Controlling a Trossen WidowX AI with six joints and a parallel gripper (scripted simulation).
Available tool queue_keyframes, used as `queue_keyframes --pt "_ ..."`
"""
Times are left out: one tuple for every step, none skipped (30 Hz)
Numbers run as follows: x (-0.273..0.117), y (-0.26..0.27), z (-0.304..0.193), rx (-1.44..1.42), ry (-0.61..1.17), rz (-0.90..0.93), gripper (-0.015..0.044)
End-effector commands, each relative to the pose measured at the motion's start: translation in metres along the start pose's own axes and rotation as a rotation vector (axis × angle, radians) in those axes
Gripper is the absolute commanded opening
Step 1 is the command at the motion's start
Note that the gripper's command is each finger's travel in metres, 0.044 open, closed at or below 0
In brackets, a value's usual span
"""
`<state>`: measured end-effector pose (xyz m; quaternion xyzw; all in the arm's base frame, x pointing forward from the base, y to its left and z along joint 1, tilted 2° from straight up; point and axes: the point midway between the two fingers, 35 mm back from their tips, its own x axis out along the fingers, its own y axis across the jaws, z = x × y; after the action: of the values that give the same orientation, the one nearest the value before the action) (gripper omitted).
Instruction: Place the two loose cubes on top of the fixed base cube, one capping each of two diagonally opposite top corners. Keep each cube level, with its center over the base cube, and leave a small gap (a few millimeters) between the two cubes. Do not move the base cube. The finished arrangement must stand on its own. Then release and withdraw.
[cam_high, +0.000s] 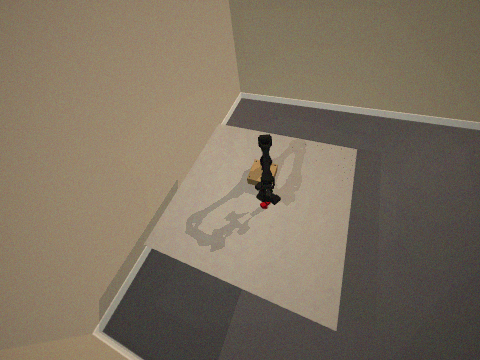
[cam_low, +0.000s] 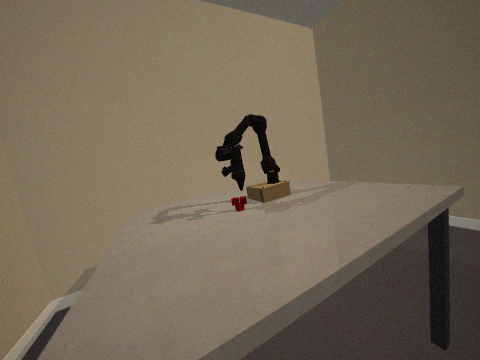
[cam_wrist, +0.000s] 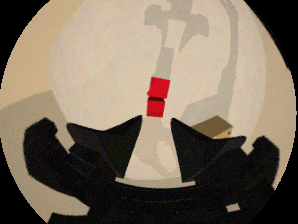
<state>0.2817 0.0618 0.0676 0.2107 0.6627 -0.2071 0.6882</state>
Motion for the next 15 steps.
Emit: queue_keyframes --pt "-0.008 0.001 0.001 0.003 -0.005 0.006 0.0205" --pt "-0.010 0.001 0.001 0.003 -0.005 0.006 0.0205" --pt "-0.011 0.001 0.001 0.003 -0.005 0.006 0.0205" --pt "-0.011 0.001 0.001 0.003 -0.005 0.006 0.0205" --pt "-0.011 0.001 0.001 0.003 -0.005 0.006 0.0205" --pt "-0.011 0.001 0.001 0.003 -0.005 0.006 0.0205" --pt "-0.012 0.001 0.001 0.002 -0.005 0.005 0.0231" --pt "-0.013 0.001 0.001 0.001 -0.004 0.005 0.0258" --pt "-0.015 0.001 0.000 0.000 -0.003 0.004 0.0284" --pt "-0.016 0.001 0.000 0.000 -0.003 0.003 0.0310" --pt "-0.017 0.001 0.000 0.000 -0.003 0.003 0.0336" --pt "-0.018 0.001 0.000 0.000 -0.003 0.003 0.0362" --pt "-0.020 0.001 0.000 0.000 -0.003 0.003 0.0389" --pt "-0.021 0.000 0.000 0.000 -0.003 0.003 0.0400" --pt "-0.022 0.000 0.000 0.000 -0.003 0.003 0.0400"
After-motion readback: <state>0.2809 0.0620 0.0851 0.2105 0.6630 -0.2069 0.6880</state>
